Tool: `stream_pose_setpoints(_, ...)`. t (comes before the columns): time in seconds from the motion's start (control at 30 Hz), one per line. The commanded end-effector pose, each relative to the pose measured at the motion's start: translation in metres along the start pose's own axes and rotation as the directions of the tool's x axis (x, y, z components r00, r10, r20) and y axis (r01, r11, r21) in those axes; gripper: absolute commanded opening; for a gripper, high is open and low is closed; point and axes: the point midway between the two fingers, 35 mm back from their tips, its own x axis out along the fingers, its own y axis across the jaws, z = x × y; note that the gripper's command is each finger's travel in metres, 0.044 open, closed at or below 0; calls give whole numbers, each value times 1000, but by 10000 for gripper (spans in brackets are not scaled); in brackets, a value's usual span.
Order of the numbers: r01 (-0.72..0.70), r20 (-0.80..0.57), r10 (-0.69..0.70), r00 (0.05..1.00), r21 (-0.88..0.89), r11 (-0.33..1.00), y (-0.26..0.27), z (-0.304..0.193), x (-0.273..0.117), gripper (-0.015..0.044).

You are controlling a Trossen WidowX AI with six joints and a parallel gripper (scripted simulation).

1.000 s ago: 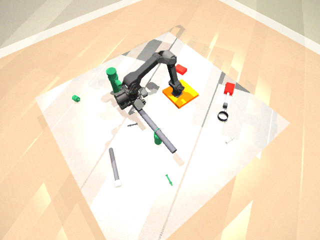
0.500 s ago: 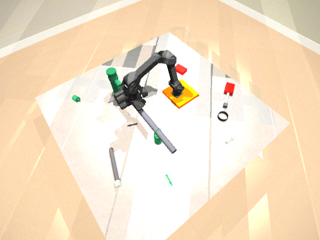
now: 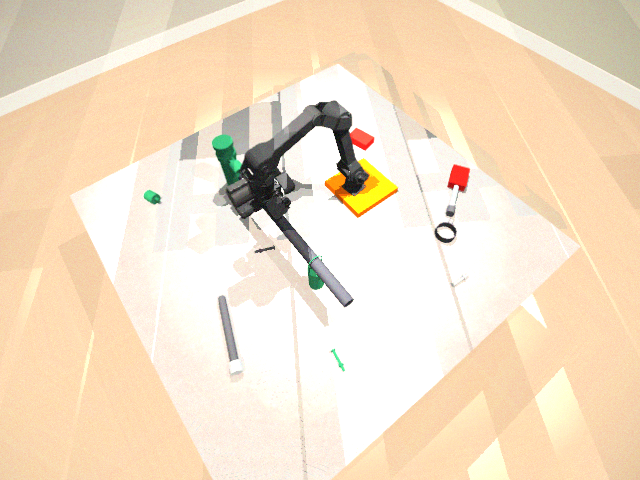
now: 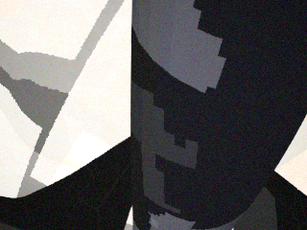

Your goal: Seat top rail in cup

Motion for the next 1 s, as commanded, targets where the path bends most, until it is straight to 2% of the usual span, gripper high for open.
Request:
stream_pose_setpoints(0.0,17,-6,-17,1000,8,1000,-5,-5,-6,0)
stream_pose_setpoints(0.97,0,-2,0,1000,0,1000,-2,-21,5,0)
